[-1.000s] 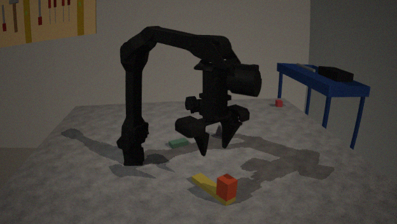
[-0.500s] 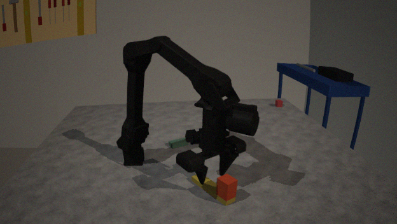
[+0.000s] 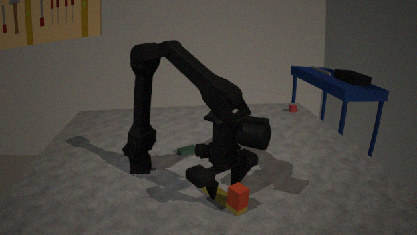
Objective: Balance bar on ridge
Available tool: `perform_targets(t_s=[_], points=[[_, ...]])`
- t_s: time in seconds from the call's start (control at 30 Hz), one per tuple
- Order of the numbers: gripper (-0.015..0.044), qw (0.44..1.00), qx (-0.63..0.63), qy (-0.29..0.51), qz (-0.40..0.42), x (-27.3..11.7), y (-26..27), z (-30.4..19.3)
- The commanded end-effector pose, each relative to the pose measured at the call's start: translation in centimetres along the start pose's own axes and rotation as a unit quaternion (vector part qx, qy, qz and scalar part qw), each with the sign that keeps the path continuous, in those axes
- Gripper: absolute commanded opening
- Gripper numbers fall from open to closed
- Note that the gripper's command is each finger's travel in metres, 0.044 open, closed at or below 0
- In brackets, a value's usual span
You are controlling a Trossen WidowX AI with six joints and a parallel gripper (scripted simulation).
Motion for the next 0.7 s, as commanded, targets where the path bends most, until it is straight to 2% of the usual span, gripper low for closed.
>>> perform_targets(t_s=[0.0, 0.57, 0.67], points=[[0.0315, 1.000, -0.003, -0.003, -0.001, 0.76, -0.01, 0.06], [0.0315, 1.000, -0.003, -0.003, -0.001, 1.33, 0.00, 0.09], [0.0236, 1.000, 0.000, -0.002, 0.001, 1.29, 0.04, 0.09]])
Point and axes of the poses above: the point midway between the two fingers, 35 mm back from their tips, its own x axis out along the fingers, its own y axis across the jaws, z = x × y, the point moved 10 cm from there along -x, back along the fingers, and after that the axes turned 5 degrees about x, right-handed, at the moved point
